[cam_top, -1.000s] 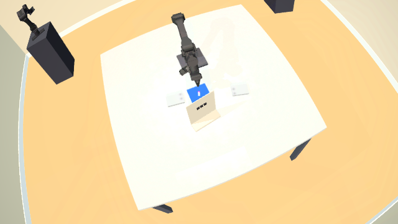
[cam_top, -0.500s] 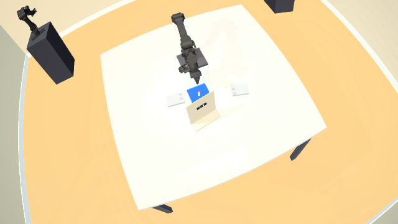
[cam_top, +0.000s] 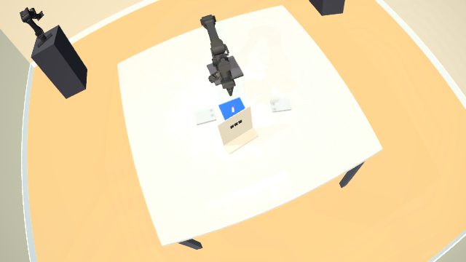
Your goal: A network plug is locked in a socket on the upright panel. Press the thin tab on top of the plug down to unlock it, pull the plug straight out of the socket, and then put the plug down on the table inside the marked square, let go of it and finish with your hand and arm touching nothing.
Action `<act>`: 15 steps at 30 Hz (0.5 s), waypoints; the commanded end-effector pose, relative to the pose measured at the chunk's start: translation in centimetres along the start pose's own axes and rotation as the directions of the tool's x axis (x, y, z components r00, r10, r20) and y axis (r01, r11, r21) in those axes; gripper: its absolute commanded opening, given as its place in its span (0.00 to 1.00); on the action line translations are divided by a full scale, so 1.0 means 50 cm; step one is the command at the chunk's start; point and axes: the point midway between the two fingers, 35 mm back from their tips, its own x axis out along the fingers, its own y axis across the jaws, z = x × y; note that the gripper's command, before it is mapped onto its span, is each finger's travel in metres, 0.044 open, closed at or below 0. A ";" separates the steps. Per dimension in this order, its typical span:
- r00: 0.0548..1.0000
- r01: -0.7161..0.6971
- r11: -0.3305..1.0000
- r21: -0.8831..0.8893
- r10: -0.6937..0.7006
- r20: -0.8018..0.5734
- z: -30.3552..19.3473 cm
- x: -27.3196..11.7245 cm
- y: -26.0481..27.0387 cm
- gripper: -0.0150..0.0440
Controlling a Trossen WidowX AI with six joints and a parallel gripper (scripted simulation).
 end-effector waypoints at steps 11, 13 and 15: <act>1.000 -0.004 1.000 0.003 0.004 0.003 0.001 -0.064 0.052 0.52; 1.000 -0.004 1.000 0.004 0.004 0.004 0.001 -0.074 0.059 0.52; 1.000 -0.004 1.000 0.004 0.004 0.004 0.001 -0.083 0.065 0.52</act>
